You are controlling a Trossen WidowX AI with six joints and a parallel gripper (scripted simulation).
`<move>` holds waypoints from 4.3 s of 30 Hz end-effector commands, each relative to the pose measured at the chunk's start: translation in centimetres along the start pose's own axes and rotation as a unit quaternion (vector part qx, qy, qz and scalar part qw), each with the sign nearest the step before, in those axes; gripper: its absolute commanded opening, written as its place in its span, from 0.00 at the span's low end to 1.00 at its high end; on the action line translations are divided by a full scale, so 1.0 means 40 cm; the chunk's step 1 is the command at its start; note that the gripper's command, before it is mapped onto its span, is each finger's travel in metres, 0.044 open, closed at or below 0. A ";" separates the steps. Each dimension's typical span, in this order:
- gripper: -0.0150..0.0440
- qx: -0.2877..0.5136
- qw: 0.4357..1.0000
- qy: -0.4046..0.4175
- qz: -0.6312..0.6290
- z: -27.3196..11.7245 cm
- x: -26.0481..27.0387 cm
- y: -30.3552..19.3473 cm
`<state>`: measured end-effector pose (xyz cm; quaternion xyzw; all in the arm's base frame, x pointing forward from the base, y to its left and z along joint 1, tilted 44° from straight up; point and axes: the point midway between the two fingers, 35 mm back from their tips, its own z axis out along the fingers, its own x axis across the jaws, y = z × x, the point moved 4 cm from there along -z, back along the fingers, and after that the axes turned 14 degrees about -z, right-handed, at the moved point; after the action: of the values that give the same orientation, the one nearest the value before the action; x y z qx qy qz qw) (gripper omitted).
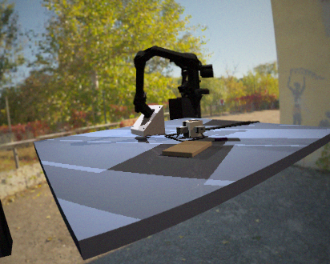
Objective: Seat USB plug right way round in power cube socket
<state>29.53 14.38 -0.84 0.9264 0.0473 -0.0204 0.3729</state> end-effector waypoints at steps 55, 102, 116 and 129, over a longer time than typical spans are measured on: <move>0.25 -0.019 1.000 -0.005 -0.009 0.020 -0.003 0.008; 0.25 -0.023 1.000 -0.006 -0.010 0.034 -0.004 0.010; 0.25 -0.023 1.000 -0.006 -0.010 0.038 -0.004 0.010; 0.25 -0.023 1.000 -0.005 -0.010 0.042 -0.004 0.010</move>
<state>29.45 13.03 -1.68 0.9177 0.0530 -0.0280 0.3926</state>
